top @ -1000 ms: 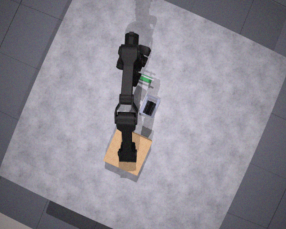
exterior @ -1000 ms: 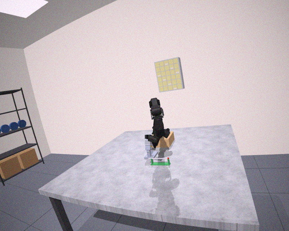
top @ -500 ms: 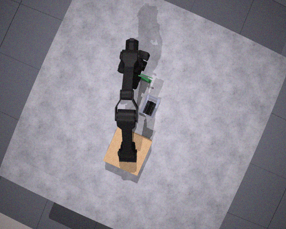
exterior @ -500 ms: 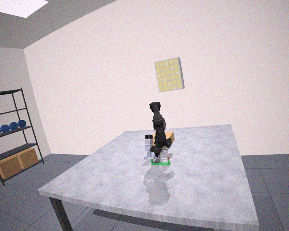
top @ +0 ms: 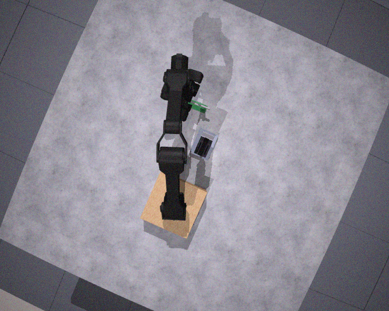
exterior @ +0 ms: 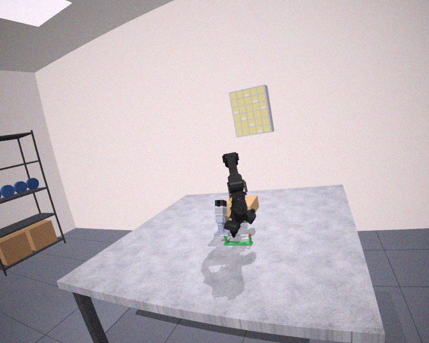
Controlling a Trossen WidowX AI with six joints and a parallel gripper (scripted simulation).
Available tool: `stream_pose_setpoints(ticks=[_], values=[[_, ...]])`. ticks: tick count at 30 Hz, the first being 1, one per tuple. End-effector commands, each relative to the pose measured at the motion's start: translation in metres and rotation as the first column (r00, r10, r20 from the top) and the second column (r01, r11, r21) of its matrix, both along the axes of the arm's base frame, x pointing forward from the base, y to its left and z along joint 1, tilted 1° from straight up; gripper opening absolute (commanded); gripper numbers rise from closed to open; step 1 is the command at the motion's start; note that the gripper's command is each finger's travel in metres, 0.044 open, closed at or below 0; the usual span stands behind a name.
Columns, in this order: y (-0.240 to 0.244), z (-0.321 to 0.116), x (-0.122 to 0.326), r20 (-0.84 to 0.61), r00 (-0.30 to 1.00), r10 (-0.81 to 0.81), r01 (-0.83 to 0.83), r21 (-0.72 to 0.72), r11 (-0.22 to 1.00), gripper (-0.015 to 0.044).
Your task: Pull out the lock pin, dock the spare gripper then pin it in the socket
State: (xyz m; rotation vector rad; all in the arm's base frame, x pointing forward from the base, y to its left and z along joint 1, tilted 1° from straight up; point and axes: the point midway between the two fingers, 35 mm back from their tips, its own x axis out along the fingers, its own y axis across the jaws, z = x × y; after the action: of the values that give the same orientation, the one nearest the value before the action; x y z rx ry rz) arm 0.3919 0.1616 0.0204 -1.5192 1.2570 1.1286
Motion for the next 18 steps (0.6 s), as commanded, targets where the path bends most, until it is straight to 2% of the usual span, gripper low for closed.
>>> stream_pose_setpoints(ticks=[1,18], values=[[-0.001,-0.011,-0.002,-0.010,1.000,0.000,0.000,-0.008,1.000,0.0180],[-0.001,-0.036,-0.002,-0.010,1.000,0.000,0.000,-0.009,1.000,0.0180]])
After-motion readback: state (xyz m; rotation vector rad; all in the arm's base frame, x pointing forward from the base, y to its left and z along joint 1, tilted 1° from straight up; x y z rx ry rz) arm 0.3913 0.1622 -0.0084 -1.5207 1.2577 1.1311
